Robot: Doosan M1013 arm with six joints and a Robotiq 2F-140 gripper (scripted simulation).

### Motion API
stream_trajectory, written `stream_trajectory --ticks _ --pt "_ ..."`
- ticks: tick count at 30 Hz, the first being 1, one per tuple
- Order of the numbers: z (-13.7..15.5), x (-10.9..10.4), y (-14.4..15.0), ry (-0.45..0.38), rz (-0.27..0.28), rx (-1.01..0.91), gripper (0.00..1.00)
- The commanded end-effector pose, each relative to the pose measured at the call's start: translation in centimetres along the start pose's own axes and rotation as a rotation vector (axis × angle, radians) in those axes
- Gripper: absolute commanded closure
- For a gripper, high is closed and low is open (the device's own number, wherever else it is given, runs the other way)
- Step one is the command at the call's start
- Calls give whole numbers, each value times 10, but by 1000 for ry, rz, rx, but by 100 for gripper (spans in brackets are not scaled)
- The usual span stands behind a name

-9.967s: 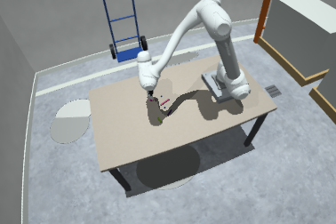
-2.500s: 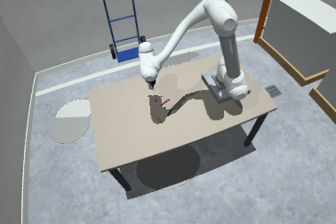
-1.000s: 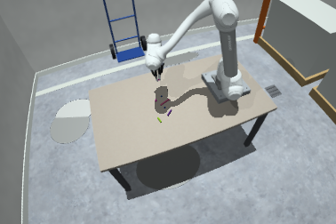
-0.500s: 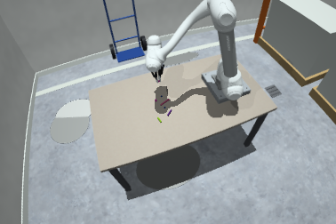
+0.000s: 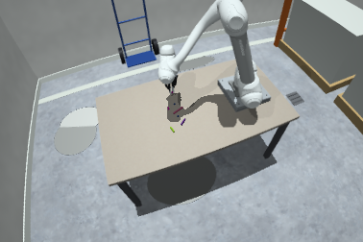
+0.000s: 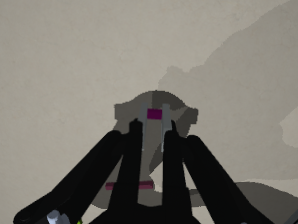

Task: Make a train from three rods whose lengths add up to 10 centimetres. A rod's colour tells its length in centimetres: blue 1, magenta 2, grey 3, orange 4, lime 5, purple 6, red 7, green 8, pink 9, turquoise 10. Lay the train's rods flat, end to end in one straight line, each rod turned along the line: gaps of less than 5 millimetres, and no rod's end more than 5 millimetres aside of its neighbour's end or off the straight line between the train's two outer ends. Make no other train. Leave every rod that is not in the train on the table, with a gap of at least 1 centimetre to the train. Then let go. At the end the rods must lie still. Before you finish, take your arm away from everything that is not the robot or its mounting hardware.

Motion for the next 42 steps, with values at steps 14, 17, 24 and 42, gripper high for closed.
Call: stream_trajectory --ticks 14,17,24,42 --pt "0 18 0 0 0 0 91" --pt "0 18 0 0 0 0 91" --pt "0 18 0 0 0 0 91" --pt "0 18 0 0 0 0 91"
Point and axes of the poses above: the point where the finger pads meet when closed, its own x axis out along the fingers, its own y axis across the jaws, z = x × y, the point moved 1 cm from there along -x, back along the fingers, and after that the axes turned 11 degrees about -x, right-handed, at the moved point
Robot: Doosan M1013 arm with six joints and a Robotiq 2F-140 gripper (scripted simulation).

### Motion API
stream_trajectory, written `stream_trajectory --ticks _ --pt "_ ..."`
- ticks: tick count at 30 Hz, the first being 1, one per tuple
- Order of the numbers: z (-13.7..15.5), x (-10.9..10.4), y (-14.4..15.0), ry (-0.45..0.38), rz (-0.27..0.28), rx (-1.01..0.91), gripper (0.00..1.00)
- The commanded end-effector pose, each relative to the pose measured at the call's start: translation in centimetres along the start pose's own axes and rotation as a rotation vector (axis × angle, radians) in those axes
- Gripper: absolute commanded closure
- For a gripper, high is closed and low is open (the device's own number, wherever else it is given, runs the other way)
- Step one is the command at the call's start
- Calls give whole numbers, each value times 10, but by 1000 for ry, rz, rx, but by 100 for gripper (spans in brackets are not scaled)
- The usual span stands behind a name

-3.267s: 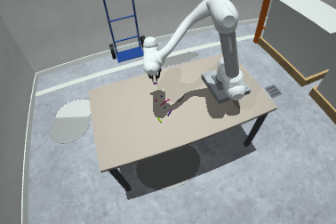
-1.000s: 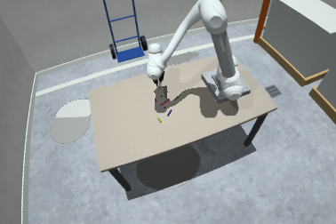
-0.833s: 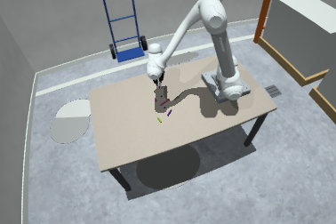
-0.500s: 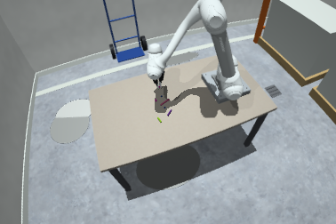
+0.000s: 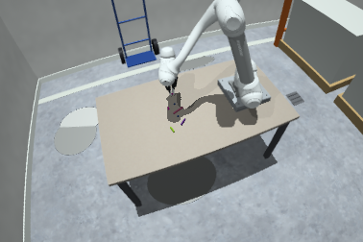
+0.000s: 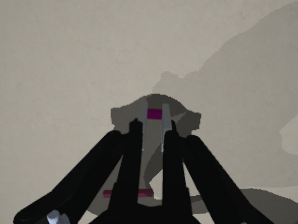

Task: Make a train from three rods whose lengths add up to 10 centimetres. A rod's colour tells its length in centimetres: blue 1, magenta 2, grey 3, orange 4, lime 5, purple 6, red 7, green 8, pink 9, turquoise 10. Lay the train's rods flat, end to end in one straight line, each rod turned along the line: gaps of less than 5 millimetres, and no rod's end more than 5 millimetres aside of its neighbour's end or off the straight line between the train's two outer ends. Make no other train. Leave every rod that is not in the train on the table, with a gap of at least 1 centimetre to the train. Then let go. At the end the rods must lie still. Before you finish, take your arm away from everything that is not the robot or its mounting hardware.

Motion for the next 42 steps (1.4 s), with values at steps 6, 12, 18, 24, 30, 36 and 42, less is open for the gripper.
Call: stream_trajectory --ticks 6,12,18,24,30,36,42 --pt "0 0 0 0 0 0 91" --pt "0 2 0 0 0 0 91" --pt "0 6 0 0 0 0 91" --pt "0 11 0 0 0 0 91" --pt "0 12 0 0 0 0 91" --pt "0 12 0 0 0 0 91" --pt "0 12 0 0 0 0 91"
Point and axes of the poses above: the point where the finger pads meet when closed, its own x axis out along the fingers, its own y axis across the jaws, z = x × y, the point moved 1 cm from there along -x, back along the fingers, and after that the axes turned 11 degrees about -x, right-handed, at the moved point
